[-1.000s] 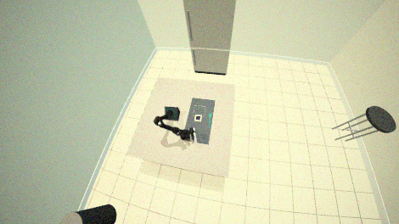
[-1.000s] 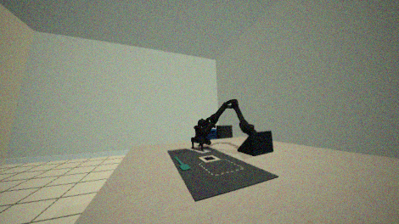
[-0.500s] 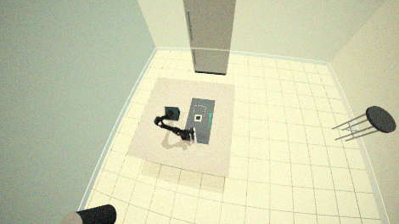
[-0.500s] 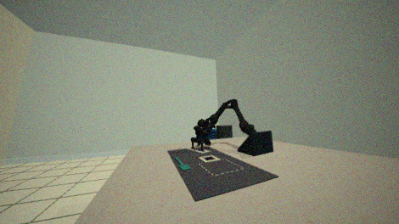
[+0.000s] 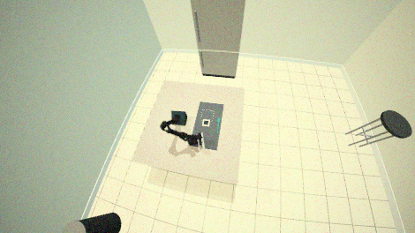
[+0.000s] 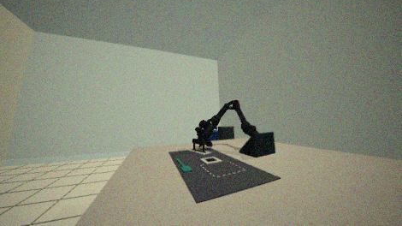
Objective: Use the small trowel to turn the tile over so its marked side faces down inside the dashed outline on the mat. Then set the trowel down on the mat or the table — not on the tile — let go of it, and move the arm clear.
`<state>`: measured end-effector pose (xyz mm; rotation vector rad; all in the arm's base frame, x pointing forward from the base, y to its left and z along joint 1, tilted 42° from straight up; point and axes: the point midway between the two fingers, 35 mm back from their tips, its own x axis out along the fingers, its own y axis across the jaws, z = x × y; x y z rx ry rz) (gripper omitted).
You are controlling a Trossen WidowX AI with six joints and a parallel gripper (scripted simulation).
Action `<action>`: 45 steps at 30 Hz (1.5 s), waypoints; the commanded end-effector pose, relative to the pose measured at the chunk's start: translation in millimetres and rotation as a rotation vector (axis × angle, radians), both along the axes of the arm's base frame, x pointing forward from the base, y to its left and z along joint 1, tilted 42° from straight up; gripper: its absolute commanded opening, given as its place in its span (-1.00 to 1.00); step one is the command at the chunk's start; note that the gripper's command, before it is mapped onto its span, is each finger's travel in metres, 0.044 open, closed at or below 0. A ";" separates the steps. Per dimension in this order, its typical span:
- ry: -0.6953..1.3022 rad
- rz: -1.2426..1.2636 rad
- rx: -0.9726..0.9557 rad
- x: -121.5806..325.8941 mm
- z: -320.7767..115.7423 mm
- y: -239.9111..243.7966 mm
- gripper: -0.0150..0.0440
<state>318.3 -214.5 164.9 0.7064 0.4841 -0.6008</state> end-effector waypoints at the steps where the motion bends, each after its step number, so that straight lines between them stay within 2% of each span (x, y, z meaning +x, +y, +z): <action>1: -0.001 0.002 0.003 1.8 7.3 6.9 -0.49; 7: -0.002 0.001 0.003 2.3 40.4 37.4 -0.49; 12: -0.003 -0.001 0.002 2.5 43.1 40.9 -0.49; 25: -0.096 -0.125 -0.073 40.4 -3.1 67.8 -0.49; 35: -0.212 -0.220 -0.102 48.4 -30.5 100.1 -0.49; 45: -0.214 -0.221 -0.102 48.9 -38.6 93.5 -0.49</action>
